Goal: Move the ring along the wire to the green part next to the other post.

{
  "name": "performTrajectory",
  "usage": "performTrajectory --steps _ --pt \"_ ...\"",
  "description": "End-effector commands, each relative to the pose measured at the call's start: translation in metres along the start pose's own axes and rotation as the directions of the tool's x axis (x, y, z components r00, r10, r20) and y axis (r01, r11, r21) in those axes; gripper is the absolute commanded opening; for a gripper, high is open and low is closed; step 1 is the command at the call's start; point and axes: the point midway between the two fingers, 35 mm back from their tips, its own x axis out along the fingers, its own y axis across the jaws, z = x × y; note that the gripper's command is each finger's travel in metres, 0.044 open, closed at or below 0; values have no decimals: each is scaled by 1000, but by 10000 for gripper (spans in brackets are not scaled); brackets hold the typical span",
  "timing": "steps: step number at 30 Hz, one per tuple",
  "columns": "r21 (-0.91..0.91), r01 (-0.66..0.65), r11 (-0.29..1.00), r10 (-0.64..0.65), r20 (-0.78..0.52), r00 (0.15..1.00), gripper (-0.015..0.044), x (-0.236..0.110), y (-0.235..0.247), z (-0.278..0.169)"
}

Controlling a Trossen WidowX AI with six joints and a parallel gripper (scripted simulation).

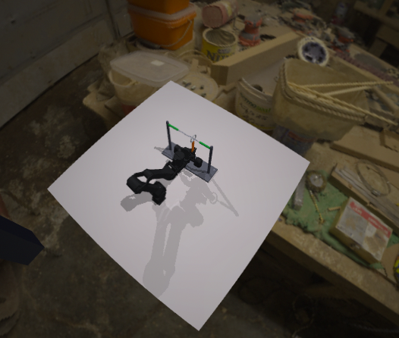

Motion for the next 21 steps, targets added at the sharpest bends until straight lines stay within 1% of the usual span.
performTrajectory --steps 1,21 --pt "6 4 1000 -4 -2 1000 -150 0 4 0" --pt "-68 -42 997 42 -7 999 -150 1 15 0"
